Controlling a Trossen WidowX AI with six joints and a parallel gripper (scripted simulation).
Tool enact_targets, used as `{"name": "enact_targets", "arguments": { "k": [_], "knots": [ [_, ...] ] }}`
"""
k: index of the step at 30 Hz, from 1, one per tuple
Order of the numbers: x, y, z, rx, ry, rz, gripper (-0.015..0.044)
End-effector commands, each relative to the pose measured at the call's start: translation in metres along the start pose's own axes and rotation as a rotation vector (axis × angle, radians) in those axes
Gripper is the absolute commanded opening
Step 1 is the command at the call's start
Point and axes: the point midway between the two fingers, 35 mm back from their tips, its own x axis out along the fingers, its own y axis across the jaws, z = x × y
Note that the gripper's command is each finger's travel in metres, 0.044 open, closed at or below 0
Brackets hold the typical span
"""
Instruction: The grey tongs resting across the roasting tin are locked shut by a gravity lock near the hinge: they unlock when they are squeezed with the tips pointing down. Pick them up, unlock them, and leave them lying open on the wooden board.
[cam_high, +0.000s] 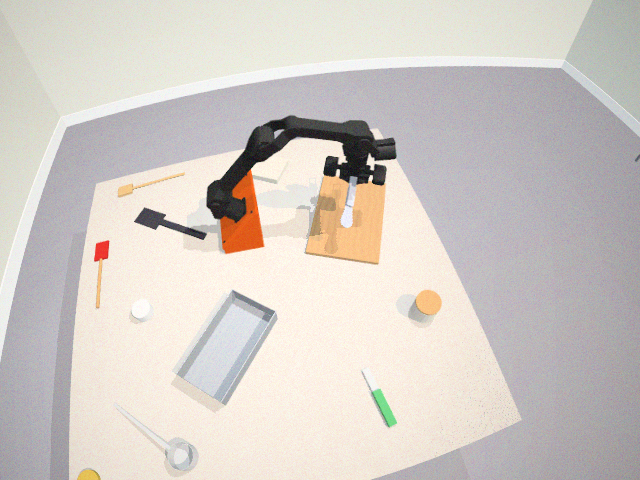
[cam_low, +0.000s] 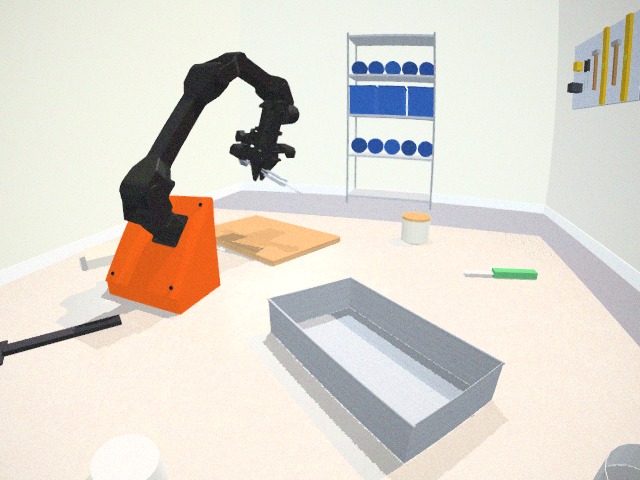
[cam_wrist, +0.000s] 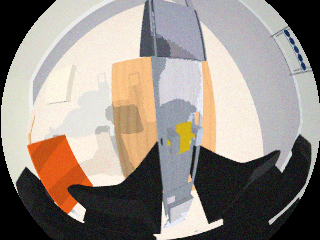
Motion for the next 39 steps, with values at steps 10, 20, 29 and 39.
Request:
{"name": "enact_targets", "arguments": {
  "k": [10, 20, 29, 39],
  "knots": [
    [-0.024, 0.001, -0.009, -0.008, -0.587, 0.018, -0.015],
    [-0.051, 0.002, -0.022, -0.024, -0.923, -0.044, -0.015],
    [-0.051, 0.002, -0.022, -0.024, -0.923, -0.044, -0.015],
    [-0.051, 0.002, -0.022, -0.024, -0.923, -0.044, -0.015]
  ]
}}
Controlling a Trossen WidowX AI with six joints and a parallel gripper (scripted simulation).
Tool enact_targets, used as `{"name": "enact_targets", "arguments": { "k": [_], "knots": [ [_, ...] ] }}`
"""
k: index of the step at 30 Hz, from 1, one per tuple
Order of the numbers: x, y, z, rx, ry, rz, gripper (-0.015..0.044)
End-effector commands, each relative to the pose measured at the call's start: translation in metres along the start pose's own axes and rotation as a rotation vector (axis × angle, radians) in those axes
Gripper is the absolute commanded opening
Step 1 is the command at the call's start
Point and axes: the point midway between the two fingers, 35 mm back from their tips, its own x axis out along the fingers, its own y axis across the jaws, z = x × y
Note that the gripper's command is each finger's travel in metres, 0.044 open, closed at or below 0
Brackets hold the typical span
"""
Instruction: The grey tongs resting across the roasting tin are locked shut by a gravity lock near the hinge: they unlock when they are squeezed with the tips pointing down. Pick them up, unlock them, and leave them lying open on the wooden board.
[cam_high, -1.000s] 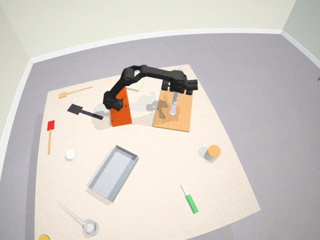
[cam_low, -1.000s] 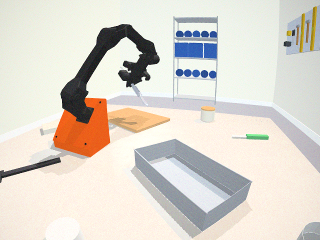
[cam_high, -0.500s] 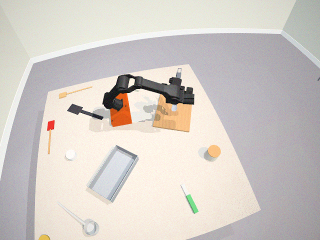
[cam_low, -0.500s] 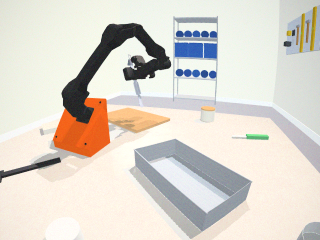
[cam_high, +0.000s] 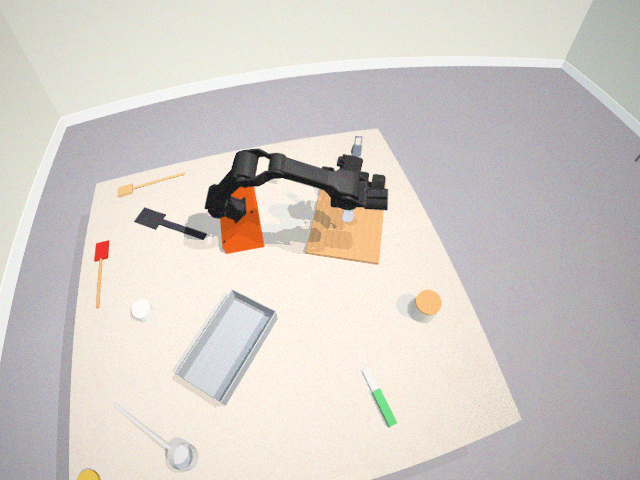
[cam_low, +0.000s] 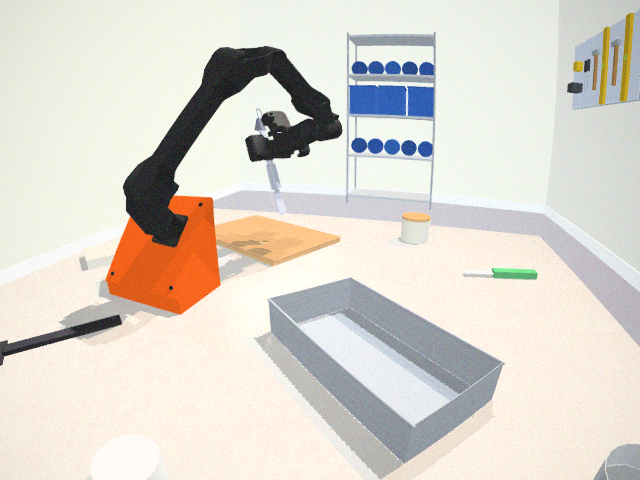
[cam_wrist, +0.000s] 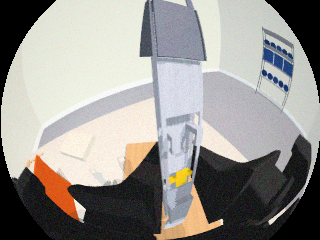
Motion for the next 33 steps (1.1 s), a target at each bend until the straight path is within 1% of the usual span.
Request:
{"name": "enact_targets", "arguments": {
  "k": [1, 20, 25, 33],
  "knots": [
    [0.0, 0.001, 0.001, -0.003, -0.009, 0.002, -0.015],
    [0.002, 0.001, 0.0, 0.0, 0.007, 0.005, -0.015],
    [0.013, 0.001, -0.005, 0.012, 0.128, 0.026, -0.015],
    [0.034, 0.002, -0.017, 0.036, 0.436, 0.062, -0.015]
  ]
}}
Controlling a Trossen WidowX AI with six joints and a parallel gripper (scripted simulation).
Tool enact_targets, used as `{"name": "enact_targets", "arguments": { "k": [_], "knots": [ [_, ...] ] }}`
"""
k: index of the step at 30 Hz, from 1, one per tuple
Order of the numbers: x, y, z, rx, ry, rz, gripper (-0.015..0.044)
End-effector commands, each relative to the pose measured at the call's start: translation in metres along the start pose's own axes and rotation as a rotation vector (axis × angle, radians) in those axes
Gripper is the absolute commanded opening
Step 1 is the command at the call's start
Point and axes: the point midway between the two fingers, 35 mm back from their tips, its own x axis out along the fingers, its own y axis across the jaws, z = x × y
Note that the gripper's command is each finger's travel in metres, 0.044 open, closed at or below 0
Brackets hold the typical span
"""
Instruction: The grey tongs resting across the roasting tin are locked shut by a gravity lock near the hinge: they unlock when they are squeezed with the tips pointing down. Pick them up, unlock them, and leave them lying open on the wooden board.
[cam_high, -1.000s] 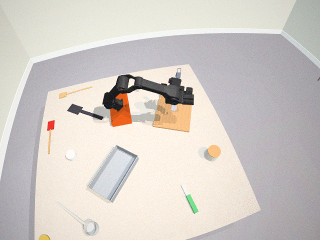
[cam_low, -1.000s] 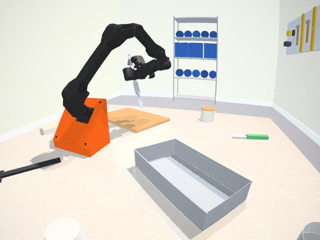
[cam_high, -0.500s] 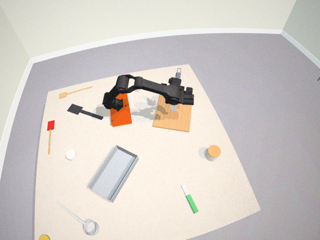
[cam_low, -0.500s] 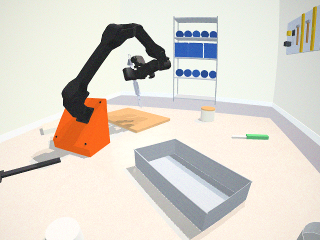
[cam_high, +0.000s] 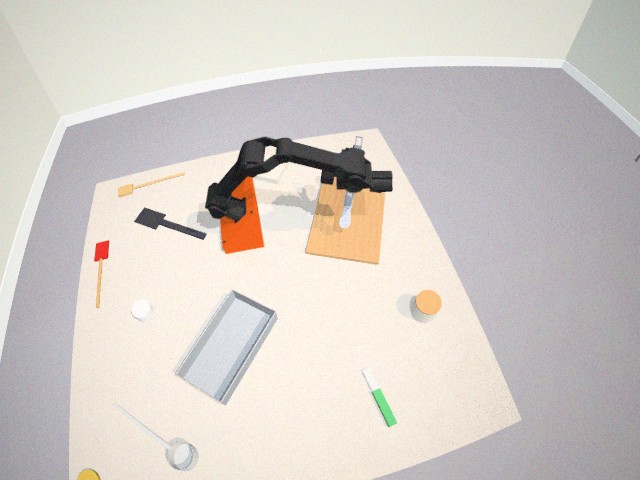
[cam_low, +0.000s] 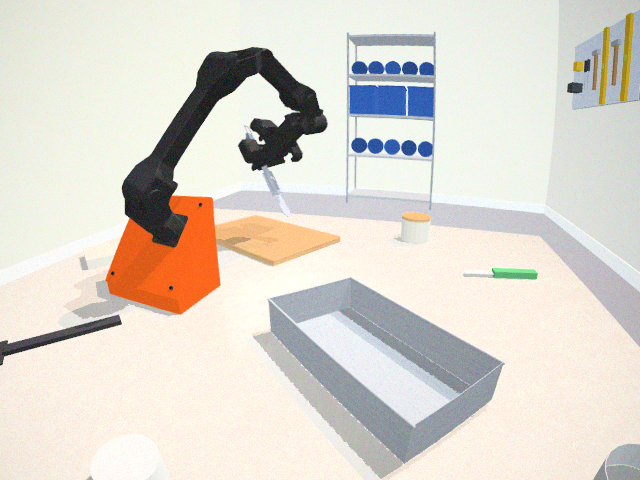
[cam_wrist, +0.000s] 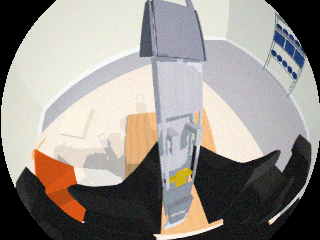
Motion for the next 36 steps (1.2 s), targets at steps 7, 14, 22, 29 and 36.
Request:
{"name": "enact_targets", "arguments": {
  "k": [7, 14, 22, 29, 36],
  "knots": [
    [0.018, -0.002, -0.005, 0.019, 0.381, 0.002, -0.015],
    [0.024, -0.002, -0.006, 0.011, 0.641, -0.023, -0.015],
    [0.025, -0.002, -0.004, -0.01, 0.878, -0.069, -0.015],
    [0.025, -0.002, -0.004, -0.01, 0.878, -0.069, -0.015],
    [0.028, -0.003, -0.007, -0.011, 0.876, -0.072, -0.015]
  ]
}}
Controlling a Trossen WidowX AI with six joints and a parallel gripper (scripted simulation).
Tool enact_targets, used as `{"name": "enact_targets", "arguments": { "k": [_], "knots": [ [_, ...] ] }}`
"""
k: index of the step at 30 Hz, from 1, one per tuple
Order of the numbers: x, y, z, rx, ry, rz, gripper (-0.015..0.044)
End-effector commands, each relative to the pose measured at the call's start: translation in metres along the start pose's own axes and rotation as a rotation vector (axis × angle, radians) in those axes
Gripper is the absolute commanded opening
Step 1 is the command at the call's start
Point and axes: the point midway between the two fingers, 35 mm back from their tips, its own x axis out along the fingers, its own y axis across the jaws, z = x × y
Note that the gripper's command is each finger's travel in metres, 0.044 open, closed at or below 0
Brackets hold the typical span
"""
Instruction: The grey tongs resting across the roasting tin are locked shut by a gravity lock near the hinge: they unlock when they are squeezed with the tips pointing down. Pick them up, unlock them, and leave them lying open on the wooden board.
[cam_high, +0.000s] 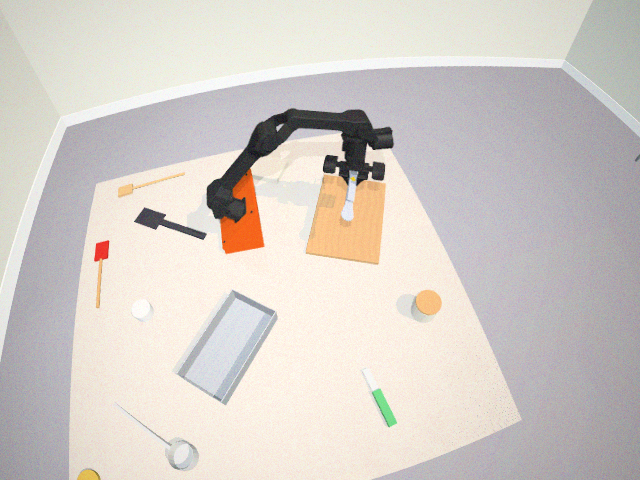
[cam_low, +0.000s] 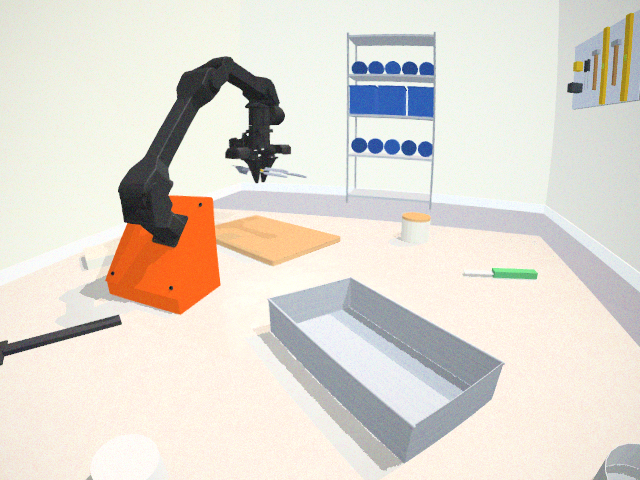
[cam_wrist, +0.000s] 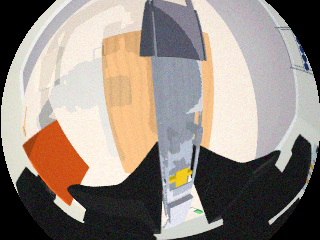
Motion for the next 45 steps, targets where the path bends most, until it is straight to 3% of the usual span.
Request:
{"name": "enact_targets", "arguments": {
  "k": [1, 45],
  "knots": [
    [0.003, -0.002, 0.0, 0.004, 0.003, -0.01, -0.015],
    [0.076, -0.005, 0.001, 0.004, -0.021, -0.067, -0.015]
  ]
}}
